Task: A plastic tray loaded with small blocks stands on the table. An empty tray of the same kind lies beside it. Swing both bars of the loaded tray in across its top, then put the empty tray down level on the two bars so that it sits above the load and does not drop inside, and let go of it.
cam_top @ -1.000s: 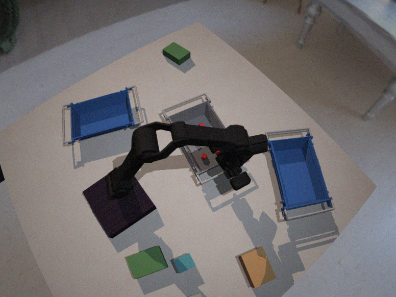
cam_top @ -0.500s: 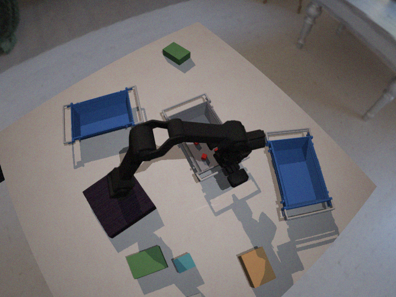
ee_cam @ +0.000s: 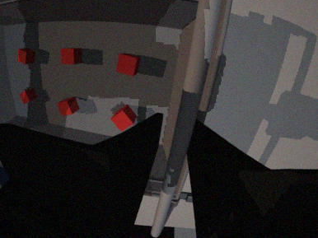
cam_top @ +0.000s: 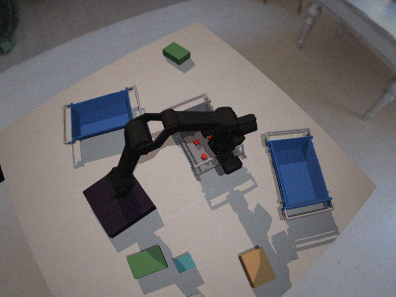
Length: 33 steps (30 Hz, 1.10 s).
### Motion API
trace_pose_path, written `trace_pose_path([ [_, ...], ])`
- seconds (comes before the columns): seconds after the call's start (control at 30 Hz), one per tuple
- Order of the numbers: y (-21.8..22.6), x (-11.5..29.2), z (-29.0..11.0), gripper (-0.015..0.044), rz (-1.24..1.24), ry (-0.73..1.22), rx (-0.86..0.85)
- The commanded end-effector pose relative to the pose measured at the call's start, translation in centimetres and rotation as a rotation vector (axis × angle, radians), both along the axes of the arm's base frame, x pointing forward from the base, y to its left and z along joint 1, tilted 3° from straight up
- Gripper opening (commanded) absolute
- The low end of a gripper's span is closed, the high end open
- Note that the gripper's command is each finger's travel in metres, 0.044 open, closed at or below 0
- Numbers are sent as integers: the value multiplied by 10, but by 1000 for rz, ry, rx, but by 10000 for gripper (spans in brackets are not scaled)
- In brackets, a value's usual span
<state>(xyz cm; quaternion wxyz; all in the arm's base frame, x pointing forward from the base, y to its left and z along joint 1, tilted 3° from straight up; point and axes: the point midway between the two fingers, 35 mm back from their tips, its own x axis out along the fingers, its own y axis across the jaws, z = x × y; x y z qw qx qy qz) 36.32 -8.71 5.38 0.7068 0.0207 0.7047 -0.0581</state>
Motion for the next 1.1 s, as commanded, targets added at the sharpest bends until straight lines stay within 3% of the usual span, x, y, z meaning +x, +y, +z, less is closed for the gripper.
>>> trace_pose_path([
  [0.0, 14, 0, -14, 82, -4, 8, 6],
  [0.17, 17, 1, -12, 82, -4, 8, 6],
  [0.43, 15, 2, 28, 82, -4, 8, 6],
  [1.07, 15, 3, 24, 82, 0, 3, 8],
])
